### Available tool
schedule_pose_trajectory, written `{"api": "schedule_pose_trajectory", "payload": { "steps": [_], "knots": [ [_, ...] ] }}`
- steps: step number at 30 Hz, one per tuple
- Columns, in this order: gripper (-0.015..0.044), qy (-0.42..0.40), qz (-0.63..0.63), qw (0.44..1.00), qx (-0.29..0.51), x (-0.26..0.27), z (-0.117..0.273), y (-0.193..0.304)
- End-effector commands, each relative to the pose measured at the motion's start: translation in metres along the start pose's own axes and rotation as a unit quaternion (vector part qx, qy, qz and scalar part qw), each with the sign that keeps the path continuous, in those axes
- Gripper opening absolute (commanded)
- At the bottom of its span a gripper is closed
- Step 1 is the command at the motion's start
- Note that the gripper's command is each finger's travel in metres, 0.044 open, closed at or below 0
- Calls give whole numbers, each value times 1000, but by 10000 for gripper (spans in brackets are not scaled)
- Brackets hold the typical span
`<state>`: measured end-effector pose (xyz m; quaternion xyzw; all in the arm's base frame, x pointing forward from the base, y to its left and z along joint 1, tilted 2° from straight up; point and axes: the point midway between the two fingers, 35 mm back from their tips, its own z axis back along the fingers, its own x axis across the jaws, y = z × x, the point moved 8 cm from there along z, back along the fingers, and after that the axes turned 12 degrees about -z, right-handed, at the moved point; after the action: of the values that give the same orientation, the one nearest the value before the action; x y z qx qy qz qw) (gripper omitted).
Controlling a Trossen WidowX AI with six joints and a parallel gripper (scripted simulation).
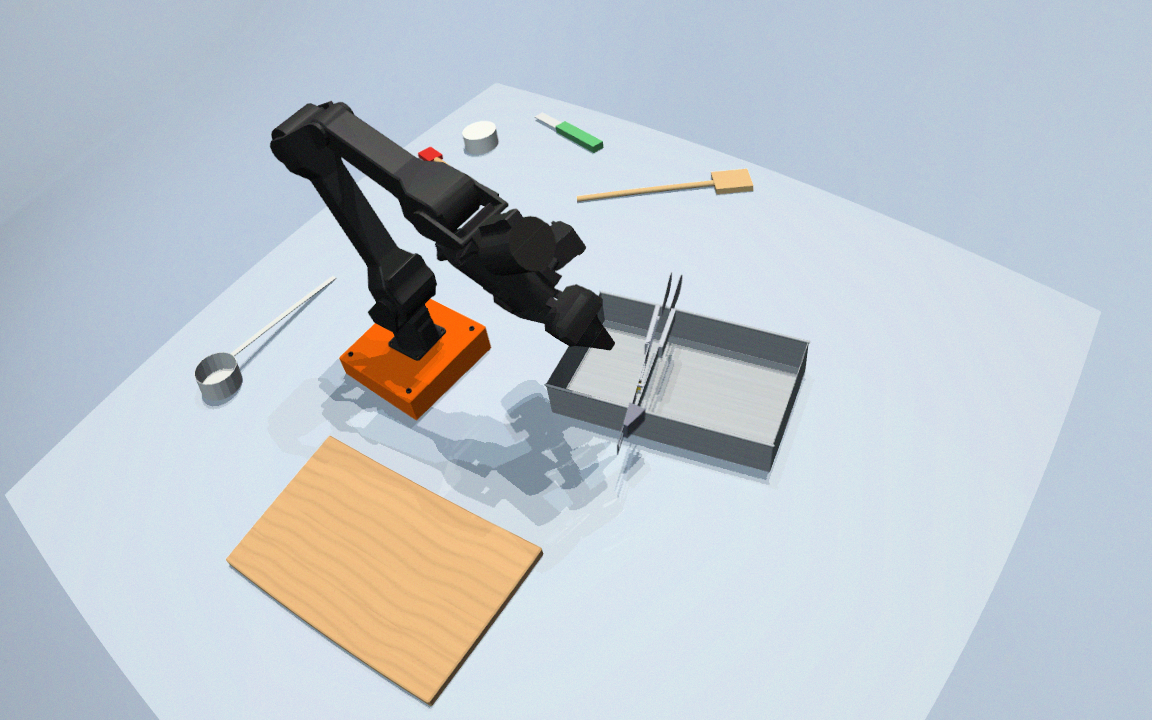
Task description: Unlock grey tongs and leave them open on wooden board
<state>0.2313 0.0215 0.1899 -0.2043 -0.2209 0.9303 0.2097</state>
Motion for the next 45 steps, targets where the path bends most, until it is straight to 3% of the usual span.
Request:
{"api": "schedule_pose_trajectory", "payload": {
  "steps": [1, 11, 21, 45],
  "knots": [
    [440, -48, -343, 927, 143, -16, -39, -56],
    [440, -13, -512, 831, 216, -15, -61, -82],
    [440, 52, -664, 701, 256, -9, -79, -101],
    [440, 211, -913, 276, 215, -2, -96, -118]
  ]
}}
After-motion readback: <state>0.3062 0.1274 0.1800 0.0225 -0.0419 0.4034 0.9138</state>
